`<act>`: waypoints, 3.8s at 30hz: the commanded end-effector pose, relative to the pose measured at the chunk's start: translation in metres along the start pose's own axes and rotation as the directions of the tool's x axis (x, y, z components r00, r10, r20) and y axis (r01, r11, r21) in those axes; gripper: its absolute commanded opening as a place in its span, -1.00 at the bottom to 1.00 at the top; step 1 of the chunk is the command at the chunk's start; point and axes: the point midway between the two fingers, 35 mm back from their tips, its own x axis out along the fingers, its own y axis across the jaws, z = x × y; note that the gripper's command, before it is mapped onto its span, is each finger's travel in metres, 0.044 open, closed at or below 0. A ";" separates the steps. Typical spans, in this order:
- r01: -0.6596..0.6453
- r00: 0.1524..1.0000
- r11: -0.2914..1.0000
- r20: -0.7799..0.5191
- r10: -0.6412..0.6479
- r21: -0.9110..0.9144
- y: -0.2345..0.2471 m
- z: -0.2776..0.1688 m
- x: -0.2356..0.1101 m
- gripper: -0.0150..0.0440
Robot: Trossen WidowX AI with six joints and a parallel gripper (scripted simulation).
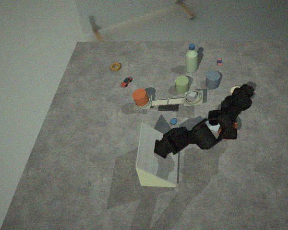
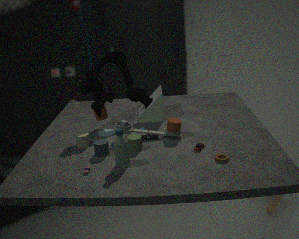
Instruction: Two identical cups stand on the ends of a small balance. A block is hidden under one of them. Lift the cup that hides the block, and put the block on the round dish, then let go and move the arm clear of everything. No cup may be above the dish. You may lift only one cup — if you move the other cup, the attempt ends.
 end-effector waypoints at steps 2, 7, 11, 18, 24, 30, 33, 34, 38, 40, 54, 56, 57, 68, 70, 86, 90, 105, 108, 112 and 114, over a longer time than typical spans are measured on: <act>0.003 1.000 1.000 0.003 -0.003 -0.003 0.000 0.001 0.011 -0.49; 0.003 1.000 1.000 0.000 -0.003 -0.004 0.000 0.001 0.030 -0.49; 0.003 1.000 1.000 -0.001 -0.003 -0.004 0.001 0.000 0.036 -0.49; 0.003 1.000 1.000 -0.001 -0.003 -0.004 0.000 0.000 0.044 -0.49; 0.003 1.000 1.000 -0.002 -0.003 -0.005 0.001 0.000 0.054 -0.49; -0.001 1.000 1.000 -0.001 0.001 -0.003 0.001 0.001 0.051 -0.05; -0.001 1.000 1.000 -0.001 0.001 -0.003 0.001 0.001 0.051 0.22; -0.001 1.000 1.000 -0.001 0.001 -0.003 0.001 0.001 0.051 0.31; -0.001 1.000 1.000 -0.001 0.001 -0.003 0.001 0.001 0.051 0.67; -0.001 1.000 1.000 -0.001 0.001 -0.003 0.001 0.001 0.051 0.84; 0.051 0.999 0.998 -0.002 -0.051 -0.023 -0.015 0.001 -0.010 0.73; 0.068 0.998 0.998 0.008 -0.068 -0.011 -0.027 0.003 -0.012 0.56; 0.067 0.998 0.998 0.016 -0.067 0.003 -0.032 0.005 -0.013 0.47; 0.003 0.996 0.973 0.085 -0.023 0.229 -0.121 0.060 -0.026 0.39; -0.010 0.997 0.960 0.080 -0.013 0.279 -0.140 0.080 -0.032 0.39; -0.002 1.000 0.899 0.014 -0.005 0.438 -0.188 0.160 -0.057 0.39; -0.002 1.000 0.899 0.014 -0.005 0.438 -0.188 0.160 -0.052 0.39; -0.001 1.000 0.899 0.014 -0.006 0.438 -0.189 0.160 -0.025 0.39; -0.001 1.000 0.899 0.014 -0.006 0.438 -0.189 0.160 -0.021 0.39; -0.001 1.000 0.899 0.013 -0.006 0.438 -0.189 0.160 -0.014 0.39; 0.000 1.000 0.899 0.013 -0.006 0.438 -0.189 0.160 -0.011 0.39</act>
